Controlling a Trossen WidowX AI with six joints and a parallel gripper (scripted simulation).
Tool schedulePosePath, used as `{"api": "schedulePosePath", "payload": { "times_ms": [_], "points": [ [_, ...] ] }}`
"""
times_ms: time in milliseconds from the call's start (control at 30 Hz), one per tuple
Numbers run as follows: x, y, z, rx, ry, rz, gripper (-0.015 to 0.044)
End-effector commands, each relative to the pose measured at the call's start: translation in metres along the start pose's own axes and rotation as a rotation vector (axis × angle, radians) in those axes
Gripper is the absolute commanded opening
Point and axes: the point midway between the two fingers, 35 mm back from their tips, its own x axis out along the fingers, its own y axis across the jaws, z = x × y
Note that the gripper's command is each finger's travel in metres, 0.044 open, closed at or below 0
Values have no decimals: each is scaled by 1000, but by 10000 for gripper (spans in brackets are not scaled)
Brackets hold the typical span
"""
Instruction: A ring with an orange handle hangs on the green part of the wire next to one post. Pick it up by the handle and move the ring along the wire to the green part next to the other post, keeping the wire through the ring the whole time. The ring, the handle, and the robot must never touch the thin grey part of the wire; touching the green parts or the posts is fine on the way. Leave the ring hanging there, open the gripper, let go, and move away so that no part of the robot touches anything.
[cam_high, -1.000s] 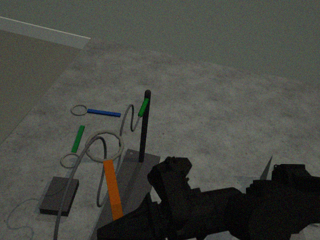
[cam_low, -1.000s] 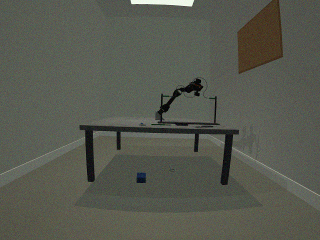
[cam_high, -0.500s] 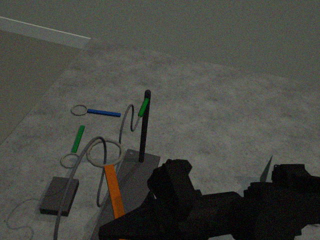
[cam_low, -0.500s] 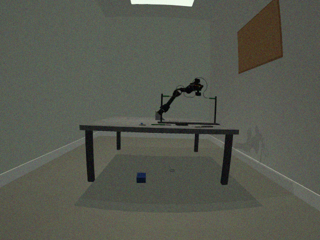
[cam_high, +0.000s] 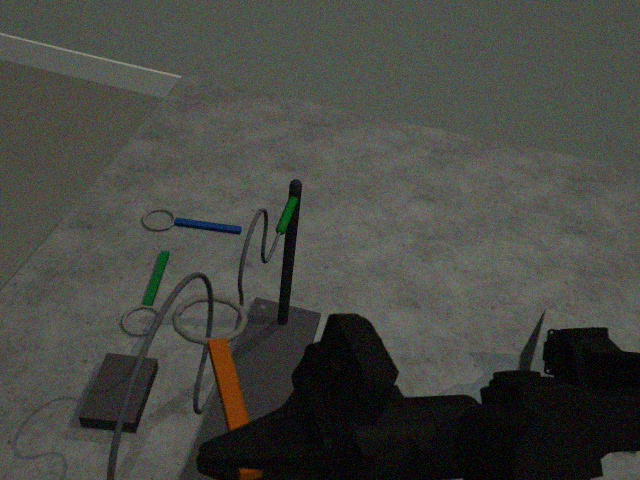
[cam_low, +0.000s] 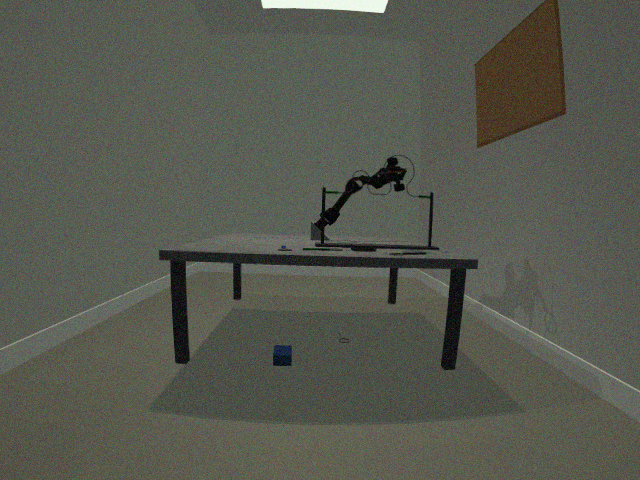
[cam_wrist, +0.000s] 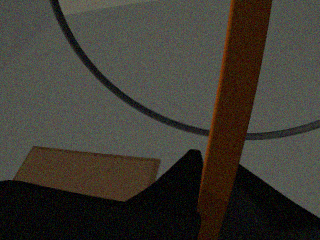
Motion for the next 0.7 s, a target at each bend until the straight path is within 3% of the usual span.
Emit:
{"api": "schedulePosePath", "payload": {
  "times_ms": [0, 667],
  "points": [
    [0, 3, 0, 40, -6, 28, -150],
    [1, 11, 1, 254, -30, 151, -150]
  ]
}}
